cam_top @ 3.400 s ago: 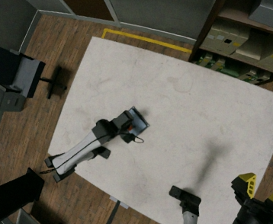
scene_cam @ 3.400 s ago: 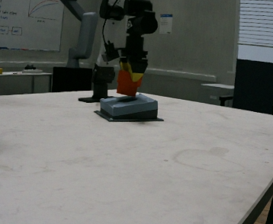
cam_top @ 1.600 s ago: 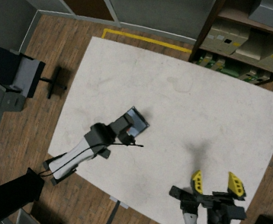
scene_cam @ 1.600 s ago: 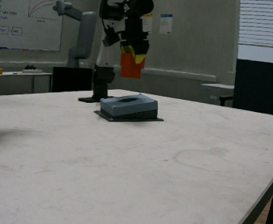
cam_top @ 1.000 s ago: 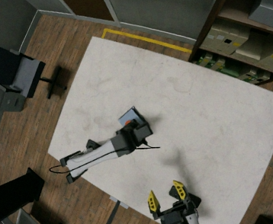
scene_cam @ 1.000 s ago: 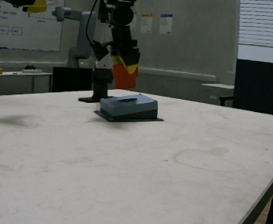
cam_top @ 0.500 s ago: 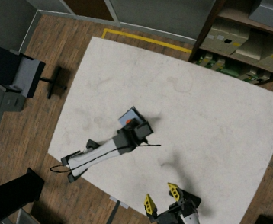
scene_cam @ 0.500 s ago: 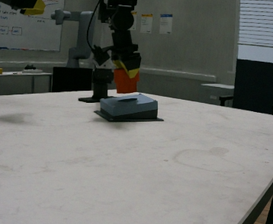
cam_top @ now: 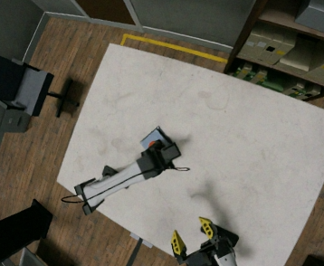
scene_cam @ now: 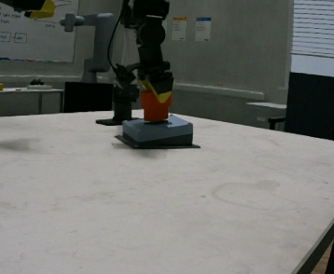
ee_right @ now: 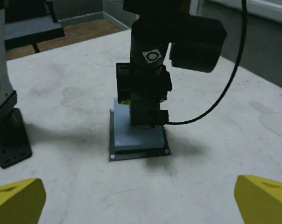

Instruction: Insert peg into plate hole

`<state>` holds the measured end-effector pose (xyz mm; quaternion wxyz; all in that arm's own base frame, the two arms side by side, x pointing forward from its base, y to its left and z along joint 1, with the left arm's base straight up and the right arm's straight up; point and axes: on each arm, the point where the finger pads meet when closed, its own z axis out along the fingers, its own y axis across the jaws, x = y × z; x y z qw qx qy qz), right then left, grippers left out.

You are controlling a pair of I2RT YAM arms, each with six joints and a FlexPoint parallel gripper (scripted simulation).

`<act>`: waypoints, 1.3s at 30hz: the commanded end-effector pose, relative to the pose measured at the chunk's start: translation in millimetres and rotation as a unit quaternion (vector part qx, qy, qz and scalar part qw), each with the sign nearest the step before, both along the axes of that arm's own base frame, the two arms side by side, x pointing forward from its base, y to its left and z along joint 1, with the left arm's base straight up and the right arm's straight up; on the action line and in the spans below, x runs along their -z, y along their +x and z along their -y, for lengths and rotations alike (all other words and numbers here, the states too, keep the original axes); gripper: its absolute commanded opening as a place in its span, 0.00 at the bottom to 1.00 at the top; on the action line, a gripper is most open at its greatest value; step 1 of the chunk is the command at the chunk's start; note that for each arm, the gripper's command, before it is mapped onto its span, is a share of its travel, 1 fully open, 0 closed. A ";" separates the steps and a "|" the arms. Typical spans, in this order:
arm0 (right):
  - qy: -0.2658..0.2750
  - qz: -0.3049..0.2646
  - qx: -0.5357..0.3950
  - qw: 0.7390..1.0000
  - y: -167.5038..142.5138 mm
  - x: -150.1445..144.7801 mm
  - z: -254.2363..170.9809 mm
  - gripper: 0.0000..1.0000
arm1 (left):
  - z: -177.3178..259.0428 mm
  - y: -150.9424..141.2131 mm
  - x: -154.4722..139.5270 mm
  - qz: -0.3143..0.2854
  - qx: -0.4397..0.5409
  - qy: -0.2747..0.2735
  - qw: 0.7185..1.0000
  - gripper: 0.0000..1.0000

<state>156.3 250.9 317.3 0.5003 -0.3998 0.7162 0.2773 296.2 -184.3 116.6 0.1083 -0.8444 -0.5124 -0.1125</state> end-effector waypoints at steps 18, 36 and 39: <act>-0.001 -0.005 0.005 1.000 -0.8 2.9 2.7 1.00 | 3.0 3.3 -16.3 0.031 0.001 -0.023 0.999 0.34; -0.001 -0.005 0.005 1.000 -0.8 2.9 2.7 1.00 | -0.5 5.0 -6.6 0.039 0.004 -0.024 0.999 0.34; -0.001 -0.005 0.005 1.000 -0.8 2.9 2.7 1.00 | -1.9 4.9 -4.1 0.038 0.004 -0.023 0.999 0.34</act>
